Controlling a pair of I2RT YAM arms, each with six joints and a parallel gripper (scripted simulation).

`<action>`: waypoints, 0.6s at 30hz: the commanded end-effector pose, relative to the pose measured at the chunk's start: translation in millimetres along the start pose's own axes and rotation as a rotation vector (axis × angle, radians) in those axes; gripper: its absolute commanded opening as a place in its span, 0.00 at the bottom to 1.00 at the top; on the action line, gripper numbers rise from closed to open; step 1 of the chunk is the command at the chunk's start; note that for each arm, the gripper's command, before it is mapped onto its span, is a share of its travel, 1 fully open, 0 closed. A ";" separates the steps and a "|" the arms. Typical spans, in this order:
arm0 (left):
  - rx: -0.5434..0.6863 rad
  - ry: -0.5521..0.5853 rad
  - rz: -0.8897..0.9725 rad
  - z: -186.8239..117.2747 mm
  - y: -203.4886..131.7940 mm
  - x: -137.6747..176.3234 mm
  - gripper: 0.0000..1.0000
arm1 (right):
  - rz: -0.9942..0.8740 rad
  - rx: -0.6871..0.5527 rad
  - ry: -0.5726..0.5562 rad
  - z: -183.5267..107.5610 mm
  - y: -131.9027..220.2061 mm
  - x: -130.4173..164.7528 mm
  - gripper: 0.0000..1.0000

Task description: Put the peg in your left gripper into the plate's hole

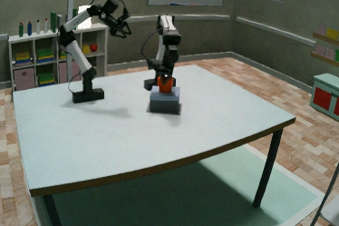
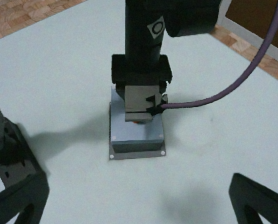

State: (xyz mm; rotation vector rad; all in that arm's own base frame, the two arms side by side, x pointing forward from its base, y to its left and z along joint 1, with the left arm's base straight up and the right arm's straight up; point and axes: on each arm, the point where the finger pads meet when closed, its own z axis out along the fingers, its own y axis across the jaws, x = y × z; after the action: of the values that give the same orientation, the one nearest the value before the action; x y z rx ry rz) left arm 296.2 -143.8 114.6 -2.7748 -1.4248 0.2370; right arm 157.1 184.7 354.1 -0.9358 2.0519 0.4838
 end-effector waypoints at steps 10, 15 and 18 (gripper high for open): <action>-0.070 0.002 0.007 -8.5 2.4 0.8 0.39 | 0.000 0.004 -0.013 -5.4 -0.2 -3.3 1.00; -0.070 0.002 0.008 -5.8 2.2 0.9 0.39 | 0.000 0.004 -0.013 -5.4 -0.2 -3.3 1.00; -0.070 0.002 0.008 -3.9 2.3 1.3 0.39 | 0.000 0.004 -0.013 -5.4 -0.2 -3.3 1.00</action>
State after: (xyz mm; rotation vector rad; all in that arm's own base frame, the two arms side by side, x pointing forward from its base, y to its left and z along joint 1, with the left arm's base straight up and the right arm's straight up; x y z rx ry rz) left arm 295.9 -142.4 103.6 -2.7734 -1.4286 0.2382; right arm 157.1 184.7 354.1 -0.9357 2.0519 0.4838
